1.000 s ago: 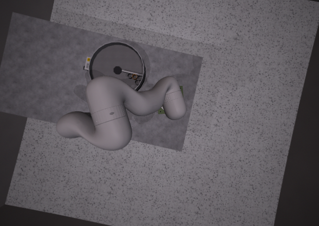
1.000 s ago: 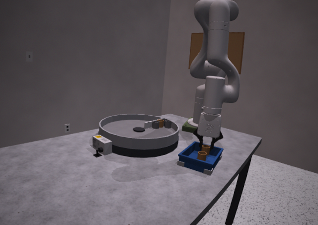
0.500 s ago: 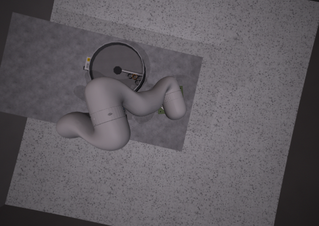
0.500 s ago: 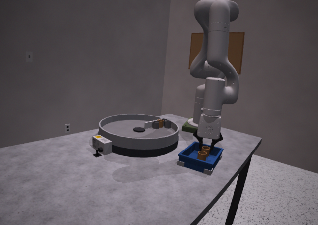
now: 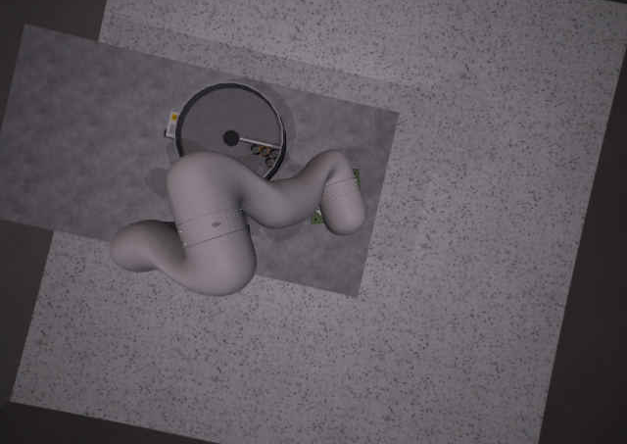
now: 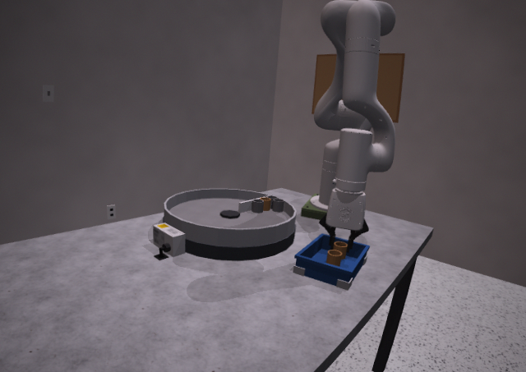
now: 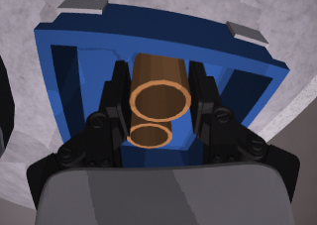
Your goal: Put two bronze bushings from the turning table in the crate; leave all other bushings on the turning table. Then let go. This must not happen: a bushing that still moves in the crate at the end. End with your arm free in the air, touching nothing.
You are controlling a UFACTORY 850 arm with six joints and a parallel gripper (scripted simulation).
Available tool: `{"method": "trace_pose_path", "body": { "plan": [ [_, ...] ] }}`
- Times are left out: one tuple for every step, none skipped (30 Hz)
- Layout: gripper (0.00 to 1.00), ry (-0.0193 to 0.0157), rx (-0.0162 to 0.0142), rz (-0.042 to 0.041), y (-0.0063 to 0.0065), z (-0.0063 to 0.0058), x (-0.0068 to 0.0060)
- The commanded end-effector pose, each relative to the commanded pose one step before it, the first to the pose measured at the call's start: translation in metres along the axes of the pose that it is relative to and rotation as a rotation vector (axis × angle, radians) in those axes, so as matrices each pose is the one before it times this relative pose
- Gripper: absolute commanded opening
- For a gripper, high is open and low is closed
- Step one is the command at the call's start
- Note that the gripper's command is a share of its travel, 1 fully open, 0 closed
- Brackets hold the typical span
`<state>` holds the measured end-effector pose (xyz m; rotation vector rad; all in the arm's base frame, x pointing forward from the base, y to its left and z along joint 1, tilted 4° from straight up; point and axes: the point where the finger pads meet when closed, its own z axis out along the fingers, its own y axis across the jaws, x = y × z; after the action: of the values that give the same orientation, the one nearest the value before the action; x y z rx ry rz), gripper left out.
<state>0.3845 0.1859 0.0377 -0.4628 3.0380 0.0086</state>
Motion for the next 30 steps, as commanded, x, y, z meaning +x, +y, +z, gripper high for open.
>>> {"method": "trace_pose_path", "body": {
  "plan": [
    [0.0, -0.00263, 0.00159, 0.00003, 0.00012, -0.00031, -0.00067],
    [0.0, 0.0, 0.00001, 0.0, 0.0, 0.00007, 0.0],
    [0.0, 0.0, 0.00001, 0.0, 0.0, 0.0001, 0.0],
    [0.0, -0.00001, 0.00001, 0.0, 0.0, 0.00014, 0.0],
    [0.0, -0.00001, 0.00002, 0.0, 0.0, 0.00018, 0.0],
    [0.0, -0.00001, 0.00002, 0.0, 0.0, 0.00023, 0.0],
    [0.0, 0.0, 0.0, 0.0, 0.0, 0.0, 0.0],
    [0.0, 0.0, 0.0, 0.0, 0.0, 0.0, 0.0],
    [0.0, -0.00001, 0.00001, 0.0, 0.0, 0.00027, 0.0],
    [0.0, 0.0, 0.00001, 0.0, 0.0, 0.0003, 0.0],
    [0.0, 0.0, 0.0, 0.0, 0.0, 0.00034, 0.0],
    [0.0, 0.0, -0.00001, 0.0, 0.0, 0.00037, 0.0],
    [0.0, 0.00001, -0.00002, 0.0, 0.0, 0.00039, 0.0],
    [0.0, 0.00001, -0.00003, 0.0, 0.00001, 0.00041, 0.0],
    [0.0, 0.0, 0.00001, 0.0, 0.0, 0.00035, 0.0],
    [0.0, -0.00001, 0.00004, 0.0, -0.00001, 0.00032, -0.00001],
    [0.0, -0.00001, 0.00003, 0.0, -0.00001, 0.00032, 0.0],
    [0.0, -0.00001, 0.00002, 0.0, 0.0, 0.00031, 0.0],
    [0.0, 0.0, 0.00001, 0.0, 0.0, 0.0003, 0.0],
    [0.0, 0.0, 0.0, 0.0, 0.0, 0.00028, 0.0],
    [0.0, 0.0, -0.00001, 0.0, 0.0, 0.00026, 0.0],
    [0.0, 0.00001, -0.00001, 0.0, 0.0, 0.00023, 0.0],
    [0.0, 0.00001, -0.00002, 0.0, 0.0, 0.0002, 0.0],
    [0.0, 0.0, 0.0, 0.0, 0.0, 0.0, 0.0],
    [0.0, 0.0, 0.0, 0.0, 0.0, 0.0, 0.0],
    [0.0, 0.00001, -0.00002, 0.0, 0.0, 0.00017, 0.0],
    [0.0, 0.00001, -0.00002, 0.0, 0.0, 0.00014, 0.0],
    [0.0, 0.00001, -0.00001, 0.0, 0.0, 0.00011, 0.0],
    [0.0, 0.0, -0.00001, 0.0, 0.0, 0.00008, 0.0],
    [0.0, 0.0, -0.00001, 0.0, 0.0, 0.00005, 0.0]
  ]
}}
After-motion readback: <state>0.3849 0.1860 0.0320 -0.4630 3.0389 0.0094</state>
